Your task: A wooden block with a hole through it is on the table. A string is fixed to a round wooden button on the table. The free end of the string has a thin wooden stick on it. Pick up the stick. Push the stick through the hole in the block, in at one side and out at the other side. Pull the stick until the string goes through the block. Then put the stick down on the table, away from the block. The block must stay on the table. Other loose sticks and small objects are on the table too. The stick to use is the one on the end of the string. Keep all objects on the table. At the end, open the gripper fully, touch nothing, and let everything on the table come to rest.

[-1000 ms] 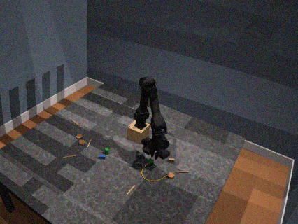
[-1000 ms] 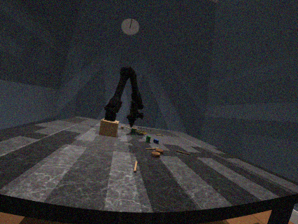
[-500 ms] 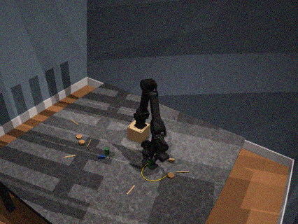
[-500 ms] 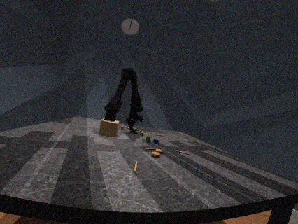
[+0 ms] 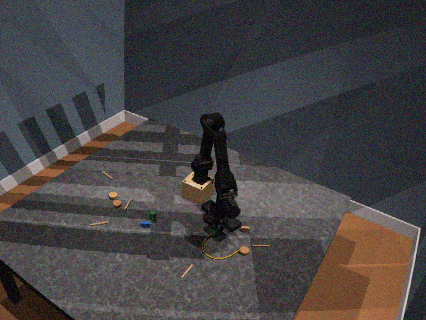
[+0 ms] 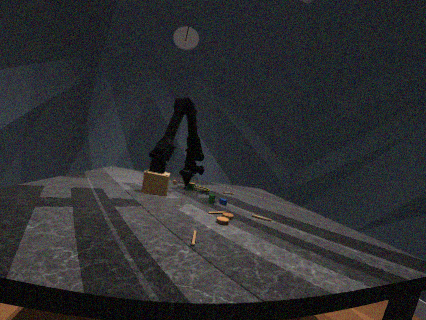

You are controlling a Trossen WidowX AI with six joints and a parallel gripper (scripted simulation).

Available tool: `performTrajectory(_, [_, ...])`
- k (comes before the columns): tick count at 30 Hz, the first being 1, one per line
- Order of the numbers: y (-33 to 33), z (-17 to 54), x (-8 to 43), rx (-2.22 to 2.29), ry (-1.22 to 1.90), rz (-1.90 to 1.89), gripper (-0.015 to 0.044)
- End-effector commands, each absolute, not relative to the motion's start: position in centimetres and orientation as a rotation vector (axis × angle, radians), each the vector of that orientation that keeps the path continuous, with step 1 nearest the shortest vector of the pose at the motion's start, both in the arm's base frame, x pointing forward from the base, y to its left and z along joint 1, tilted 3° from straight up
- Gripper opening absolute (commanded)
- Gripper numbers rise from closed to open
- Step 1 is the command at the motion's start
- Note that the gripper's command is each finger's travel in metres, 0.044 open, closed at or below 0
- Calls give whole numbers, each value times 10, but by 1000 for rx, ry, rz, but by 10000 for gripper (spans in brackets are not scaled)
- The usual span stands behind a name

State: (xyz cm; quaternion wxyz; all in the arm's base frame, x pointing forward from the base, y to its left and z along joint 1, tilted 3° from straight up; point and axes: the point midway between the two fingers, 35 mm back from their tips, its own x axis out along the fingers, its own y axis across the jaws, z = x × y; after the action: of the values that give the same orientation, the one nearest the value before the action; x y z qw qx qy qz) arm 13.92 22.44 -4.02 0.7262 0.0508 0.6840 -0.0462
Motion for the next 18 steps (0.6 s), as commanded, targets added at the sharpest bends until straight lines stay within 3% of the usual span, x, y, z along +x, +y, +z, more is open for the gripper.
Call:
performTrajectory(1, [224,-40,139,112,1508,-102,96])
performTrajectory(5, [224,-40,139,112,1508,-102,0])
performTrajectory(18, [225,-42,137,105,1439,-102,0])
